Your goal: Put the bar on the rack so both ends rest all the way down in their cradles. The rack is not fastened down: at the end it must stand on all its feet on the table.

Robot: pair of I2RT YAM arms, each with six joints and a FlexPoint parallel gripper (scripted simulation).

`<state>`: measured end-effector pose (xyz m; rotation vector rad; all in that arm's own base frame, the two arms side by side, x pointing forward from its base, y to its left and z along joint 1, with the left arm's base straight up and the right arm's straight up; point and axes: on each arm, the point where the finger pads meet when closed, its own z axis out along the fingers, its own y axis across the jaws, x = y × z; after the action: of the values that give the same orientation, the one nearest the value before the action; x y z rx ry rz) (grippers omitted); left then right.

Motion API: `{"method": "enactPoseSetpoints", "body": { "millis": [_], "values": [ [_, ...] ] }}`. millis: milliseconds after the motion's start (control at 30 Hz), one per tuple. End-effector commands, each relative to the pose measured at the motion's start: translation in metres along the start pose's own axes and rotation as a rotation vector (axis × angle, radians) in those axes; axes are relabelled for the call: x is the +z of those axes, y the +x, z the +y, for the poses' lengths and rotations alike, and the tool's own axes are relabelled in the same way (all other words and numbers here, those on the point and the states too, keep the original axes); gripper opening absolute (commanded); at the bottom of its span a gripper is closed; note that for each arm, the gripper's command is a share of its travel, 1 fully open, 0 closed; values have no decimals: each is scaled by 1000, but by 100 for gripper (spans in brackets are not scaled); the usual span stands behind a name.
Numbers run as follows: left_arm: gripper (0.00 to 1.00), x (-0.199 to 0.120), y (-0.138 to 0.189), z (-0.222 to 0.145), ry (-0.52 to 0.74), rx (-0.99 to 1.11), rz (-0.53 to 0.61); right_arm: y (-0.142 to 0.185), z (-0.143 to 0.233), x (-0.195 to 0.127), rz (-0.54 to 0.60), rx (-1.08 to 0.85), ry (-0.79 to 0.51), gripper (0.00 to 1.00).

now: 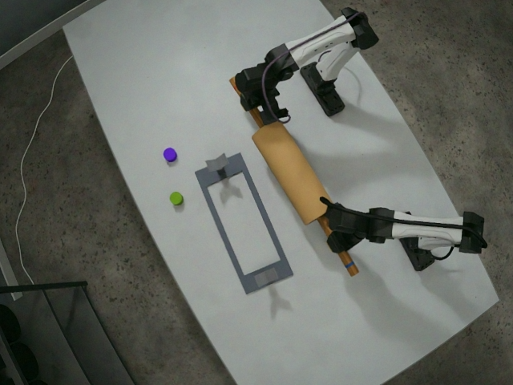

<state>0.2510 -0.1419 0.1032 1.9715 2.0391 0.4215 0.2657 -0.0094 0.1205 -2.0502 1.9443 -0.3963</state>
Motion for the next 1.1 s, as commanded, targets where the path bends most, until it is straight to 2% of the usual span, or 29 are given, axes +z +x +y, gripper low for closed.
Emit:
{"method": "enactPoseSetpoints", "body": {
  "millis": [0,400,1067],
  "values": [
    [19,-25,2,26,-64,-5,-17,-2,-29,-20,10,-1,66,18],
    [19,-39,13,51,-63,10,-25,-14,-46,-36,15,15,62,18],
    [19,-19,36,106,-75,88,-58,-38,-64,-33,52,91,69,18]
  ]
}}
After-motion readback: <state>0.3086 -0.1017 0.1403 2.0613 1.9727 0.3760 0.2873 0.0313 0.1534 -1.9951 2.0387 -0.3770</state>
